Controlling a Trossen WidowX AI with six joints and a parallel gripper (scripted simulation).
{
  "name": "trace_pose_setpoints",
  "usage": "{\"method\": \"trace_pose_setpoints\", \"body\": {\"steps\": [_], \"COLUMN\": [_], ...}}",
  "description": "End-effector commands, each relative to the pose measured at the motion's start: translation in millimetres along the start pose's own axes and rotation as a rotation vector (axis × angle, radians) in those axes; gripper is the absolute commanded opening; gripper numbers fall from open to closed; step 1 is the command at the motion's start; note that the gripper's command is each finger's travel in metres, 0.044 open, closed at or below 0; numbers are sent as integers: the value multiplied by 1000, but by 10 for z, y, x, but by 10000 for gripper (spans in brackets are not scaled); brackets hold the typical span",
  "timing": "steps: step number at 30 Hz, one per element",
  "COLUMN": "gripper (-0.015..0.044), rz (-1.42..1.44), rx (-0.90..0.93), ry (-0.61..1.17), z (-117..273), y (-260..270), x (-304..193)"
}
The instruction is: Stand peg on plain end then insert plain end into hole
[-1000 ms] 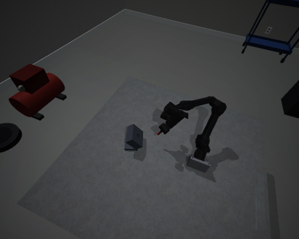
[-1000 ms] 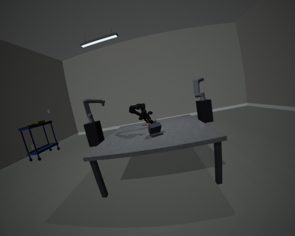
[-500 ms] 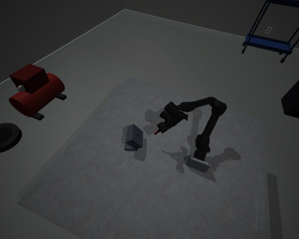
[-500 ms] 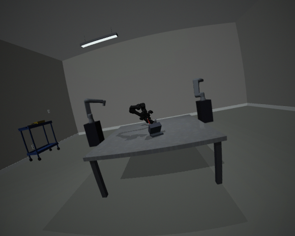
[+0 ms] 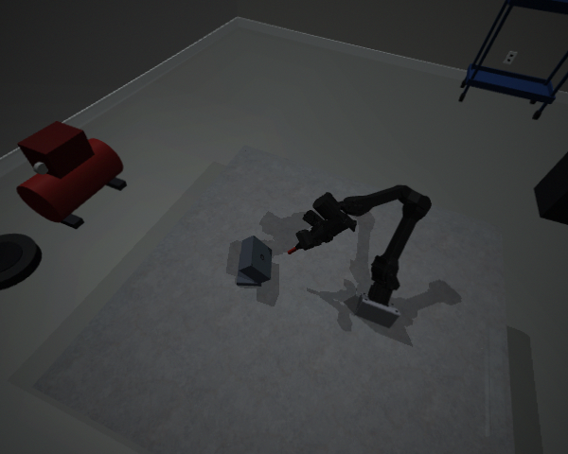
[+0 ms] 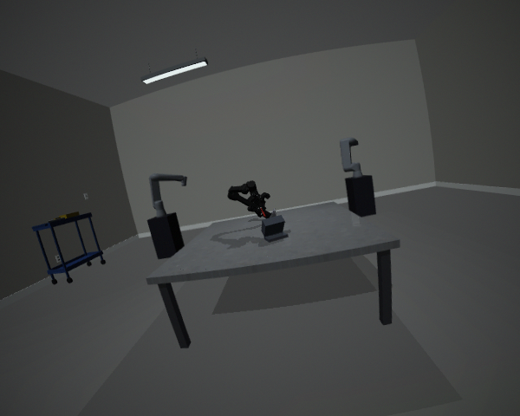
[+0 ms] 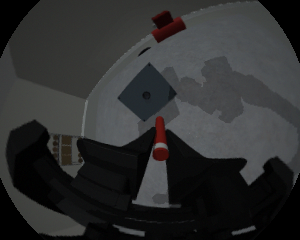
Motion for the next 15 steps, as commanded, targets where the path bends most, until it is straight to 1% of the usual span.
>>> {"method": "trace_pose_setpoints", "body": {"steps": [1,15], "gripper": [0,0], "rz": [-28,-73], "rx": [17,44], "ry": [-17,-51], "z": [-12,-109], "y": [21,77], "x": [-17,16]}}
Point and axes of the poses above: the point midway between the two fingers, 35 mm back from their tips, its own z axis back along the fingers, its own y axis across the jaws, x = y × z, the point moved 10 cm from there along z, back along the fingers, and after that the axes turned 9 degrees about z, right-handed, at the moved point
